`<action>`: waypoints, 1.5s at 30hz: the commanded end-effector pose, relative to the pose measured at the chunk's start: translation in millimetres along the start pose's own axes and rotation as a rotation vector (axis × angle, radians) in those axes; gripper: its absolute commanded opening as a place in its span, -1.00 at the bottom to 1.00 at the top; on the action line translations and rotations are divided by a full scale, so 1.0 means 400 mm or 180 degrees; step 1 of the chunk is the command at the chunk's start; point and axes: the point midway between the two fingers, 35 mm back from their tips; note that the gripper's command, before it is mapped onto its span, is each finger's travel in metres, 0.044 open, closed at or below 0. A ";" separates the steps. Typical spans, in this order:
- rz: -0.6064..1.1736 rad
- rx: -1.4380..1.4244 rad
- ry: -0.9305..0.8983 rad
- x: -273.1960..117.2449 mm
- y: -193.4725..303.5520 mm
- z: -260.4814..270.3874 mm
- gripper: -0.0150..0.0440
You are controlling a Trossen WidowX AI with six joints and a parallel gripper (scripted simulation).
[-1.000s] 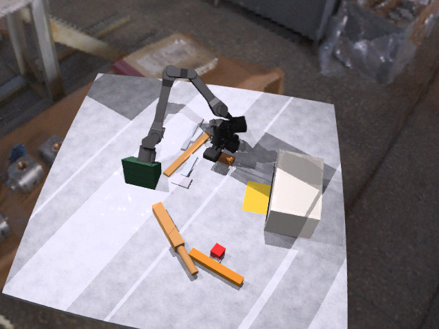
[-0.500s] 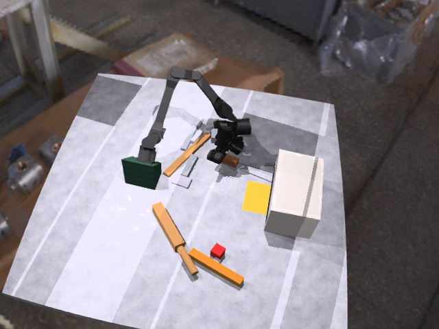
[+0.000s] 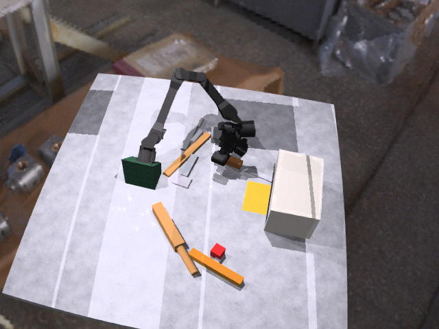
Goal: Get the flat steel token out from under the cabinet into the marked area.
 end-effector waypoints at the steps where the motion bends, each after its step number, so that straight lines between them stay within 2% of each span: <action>1: -0.0012 -0.0019 -0.0003 -0.001 -0.020 -0.001 -0.49; 45: -0.0019 -0.0024 -0.0002 -0.002 -0.146 -0.015 -0.49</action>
Point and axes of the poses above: the point midway between the two fingers, 35 mm back from their tips, its own x axis out along the fingers, its own z axis across the jaws, y = z × x, and after that the axes turned 6 degrees about -x, right-handed
